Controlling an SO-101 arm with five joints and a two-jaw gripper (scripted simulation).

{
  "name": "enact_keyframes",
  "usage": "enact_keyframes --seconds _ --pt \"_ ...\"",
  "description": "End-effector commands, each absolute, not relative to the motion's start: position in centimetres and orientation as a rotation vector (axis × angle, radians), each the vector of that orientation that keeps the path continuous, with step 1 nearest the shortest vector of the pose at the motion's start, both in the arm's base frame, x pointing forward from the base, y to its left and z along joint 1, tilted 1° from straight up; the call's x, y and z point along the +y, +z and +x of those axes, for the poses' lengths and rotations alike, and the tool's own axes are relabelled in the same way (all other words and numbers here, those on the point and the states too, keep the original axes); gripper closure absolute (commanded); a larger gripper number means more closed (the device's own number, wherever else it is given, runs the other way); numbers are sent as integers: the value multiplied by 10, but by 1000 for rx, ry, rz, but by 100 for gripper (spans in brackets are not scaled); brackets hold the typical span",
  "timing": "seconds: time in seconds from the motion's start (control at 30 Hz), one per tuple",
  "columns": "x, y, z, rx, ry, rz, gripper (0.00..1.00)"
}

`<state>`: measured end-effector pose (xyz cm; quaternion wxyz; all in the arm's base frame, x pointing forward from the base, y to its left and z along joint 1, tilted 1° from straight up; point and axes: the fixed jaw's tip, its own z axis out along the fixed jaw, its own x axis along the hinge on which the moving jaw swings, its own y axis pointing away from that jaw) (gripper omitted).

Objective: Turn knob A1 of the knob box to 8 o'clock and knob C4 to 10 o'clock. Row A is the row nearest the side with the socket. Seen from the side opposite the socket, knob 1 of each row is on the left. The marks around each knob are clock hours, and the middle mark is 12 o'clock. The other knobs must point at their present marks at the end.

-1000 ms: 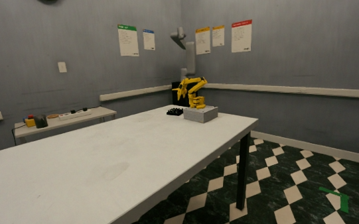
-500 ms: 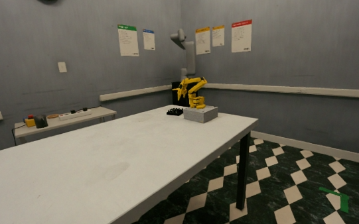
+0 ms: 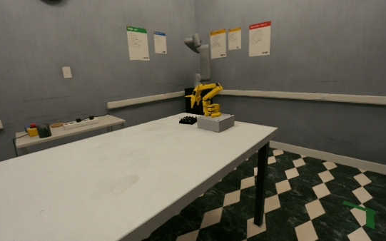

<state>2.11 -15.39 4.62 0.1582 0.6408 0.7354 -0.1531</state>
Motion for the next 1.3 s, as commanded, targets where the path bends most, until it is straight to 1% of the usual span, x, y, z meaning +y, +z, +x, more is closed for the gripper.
enact_keyframes --seconds 0.0,1.27 --pt "-152 43 20 2099 -422 1858 60" --pt "-150 39 19 2102 -404 1880 60"
